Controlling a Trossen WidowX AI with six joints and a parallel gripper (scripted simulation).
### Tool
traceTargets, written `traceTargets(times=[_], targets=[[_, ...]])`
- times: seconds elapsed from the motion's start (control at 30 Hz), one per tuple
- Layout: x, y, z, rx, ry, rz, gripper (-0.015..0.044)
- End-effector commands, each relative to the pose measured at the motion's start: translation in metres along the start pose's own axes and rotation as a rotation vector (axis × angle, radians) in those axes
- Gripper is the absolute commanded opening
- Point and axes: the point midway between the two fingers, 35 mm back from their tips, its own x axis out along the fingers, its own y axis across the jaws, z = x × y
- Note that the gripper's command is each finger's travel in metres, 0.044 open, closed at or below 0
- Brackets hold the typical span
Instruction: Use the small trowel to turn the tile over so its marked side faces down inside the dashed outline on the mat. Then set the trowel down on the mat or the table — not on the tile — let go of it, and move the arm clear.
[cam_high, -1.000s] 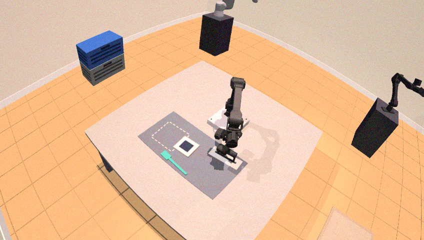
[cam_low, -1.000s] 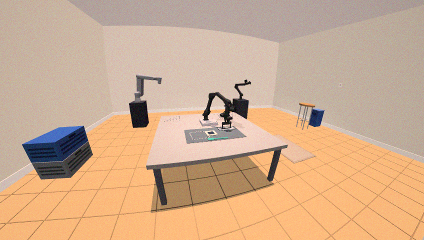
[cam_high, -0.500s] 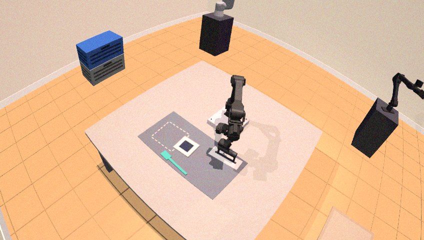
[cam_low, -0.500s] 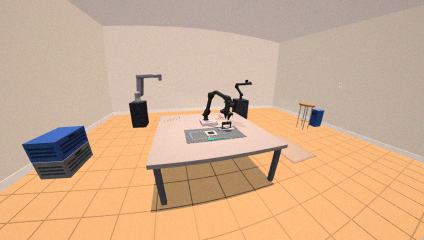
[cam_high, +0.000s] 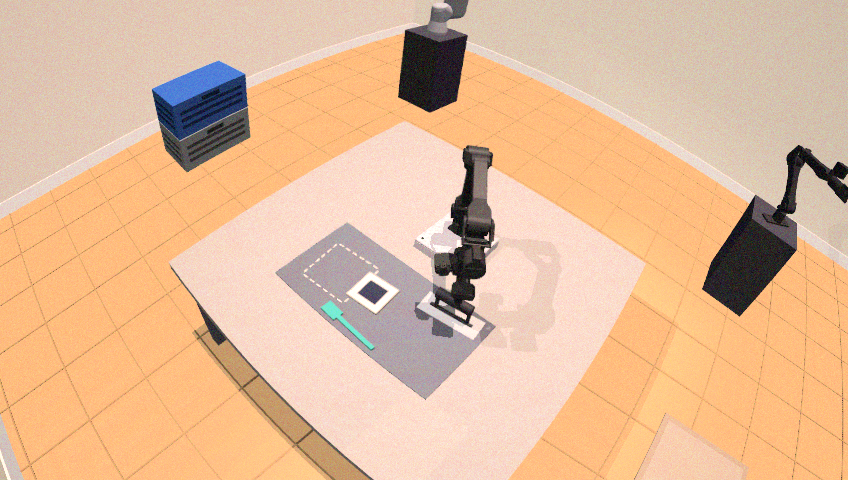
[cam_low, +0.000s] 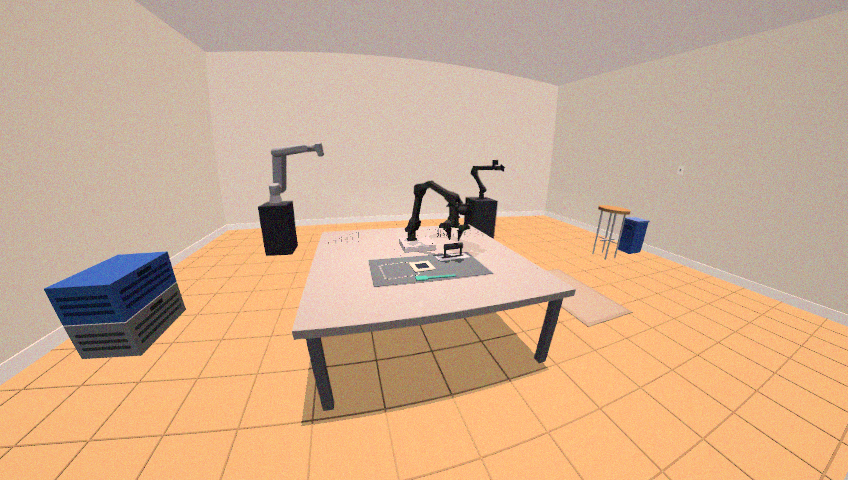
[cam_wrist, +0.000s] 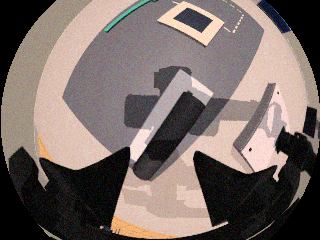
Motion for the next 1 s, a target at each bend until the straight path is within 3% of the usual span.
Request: traceTargets(times=[0.0, 0.97], targets=[[0.001, 0.0, -0.001, -0.116, -0.02, 0.03, 0.03], [0.014, -0.007, -0.011, -1.061, -0.261, 0.161, 0.03]])
